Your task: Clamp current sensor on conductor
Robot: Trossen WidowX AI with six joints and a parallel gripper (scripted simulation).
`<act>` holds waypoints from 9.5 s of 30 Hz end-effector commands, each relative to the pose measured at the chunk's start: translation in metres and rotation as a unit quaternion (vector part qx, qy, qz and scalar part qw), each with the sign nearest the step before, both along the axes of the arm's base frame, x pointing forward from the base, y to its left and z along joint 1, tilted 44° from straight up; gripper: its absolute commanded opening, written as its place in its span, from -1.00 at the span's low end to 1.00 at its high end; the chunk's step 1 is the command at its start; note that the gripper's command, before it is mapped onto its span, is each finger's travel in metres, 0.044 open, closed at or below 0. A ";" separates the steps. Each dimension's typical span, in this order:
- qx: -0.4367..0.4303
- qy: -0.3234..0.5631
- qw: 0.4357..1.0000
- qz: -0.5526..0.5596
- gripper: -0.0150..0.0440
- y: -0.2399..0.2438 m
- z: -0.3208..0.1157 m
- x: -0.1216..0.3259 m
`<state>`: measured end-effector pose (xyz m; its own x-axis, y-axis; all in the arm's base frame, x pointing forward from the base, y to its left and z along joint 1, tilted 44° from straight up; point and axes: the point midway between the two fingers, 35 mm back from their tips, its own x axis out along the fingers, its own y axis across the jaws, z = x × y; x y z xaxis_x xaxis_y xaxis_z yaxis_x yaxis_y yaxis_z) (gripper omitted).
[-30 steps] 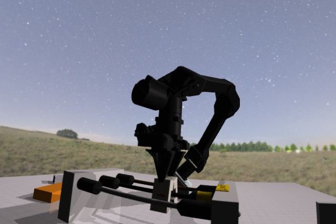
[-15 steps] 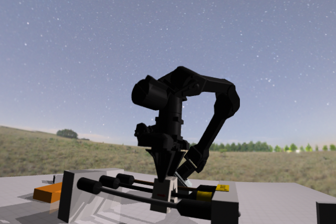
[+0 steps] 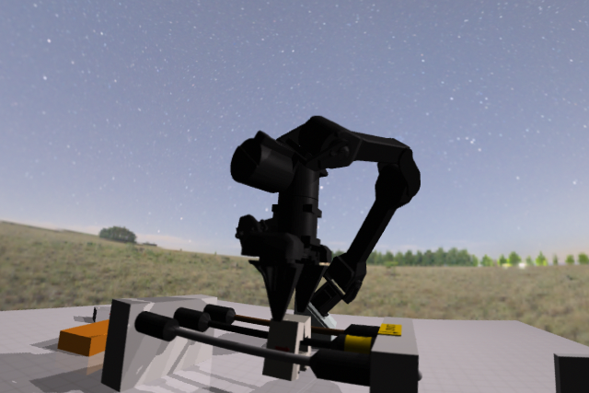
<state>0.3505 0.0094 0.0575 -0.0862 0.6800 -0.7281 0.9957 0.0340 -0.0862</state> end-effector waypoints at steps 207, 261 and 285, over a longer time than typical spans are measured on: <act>0.004 0.024 1.000 0.008 0.39 0.041 -0.042 -0.003; 0.003 0.016 1.000 0.008 -0.49 0.040 -0.041 -0.002; 0.002 0.000 1.000 -0.008 -0.49 0.040 -0.041 -0.007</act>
